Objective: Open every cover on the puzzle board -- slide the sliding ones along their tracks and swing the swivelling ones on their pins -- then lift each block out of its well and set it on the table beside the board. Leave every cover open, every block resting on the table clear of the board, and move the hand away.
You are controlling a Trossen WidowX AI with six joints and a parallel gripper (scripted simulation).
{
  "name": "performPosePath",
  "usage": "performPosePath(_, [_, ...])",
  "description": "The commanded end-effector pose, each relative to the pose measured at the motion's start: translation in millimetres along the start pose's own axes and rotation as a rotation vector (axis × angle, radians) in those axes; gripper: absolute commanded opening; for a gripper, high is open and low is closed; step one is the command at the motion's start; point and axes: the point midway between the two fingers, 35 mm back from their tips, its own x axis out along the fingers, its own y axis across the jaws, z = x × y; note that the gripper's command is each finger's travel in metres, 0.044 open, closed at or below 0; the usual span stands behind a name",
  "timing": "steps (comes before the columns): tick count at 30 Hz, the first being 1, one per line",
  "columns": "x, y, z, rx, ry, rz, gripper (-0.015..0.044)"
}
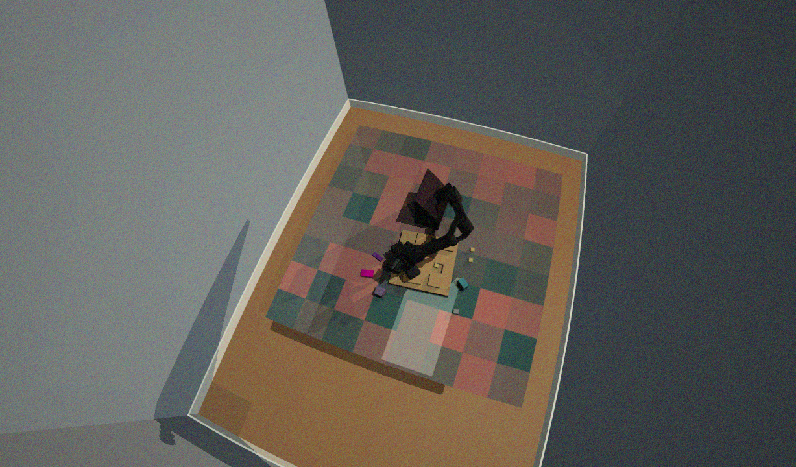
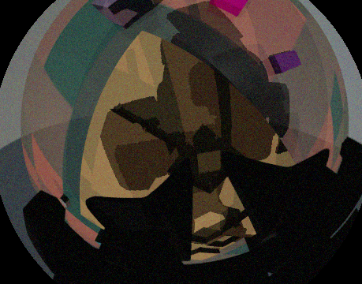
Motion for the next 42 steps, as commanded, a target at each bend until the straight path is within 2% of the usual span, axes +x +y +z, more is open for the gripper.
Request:
performPosePath(1, [0.0, 0.0, 0.0, 0.0, 0.0, 0.0, 0.0137])
performPosePath(10, [0.0, 0.0, 0.0, 0.0, 0.0, 0.0, 0.008])
performPosePath(42, [-35.6, -1.9, 0.6, 0.006, 0.001, 0.0, 0.008])
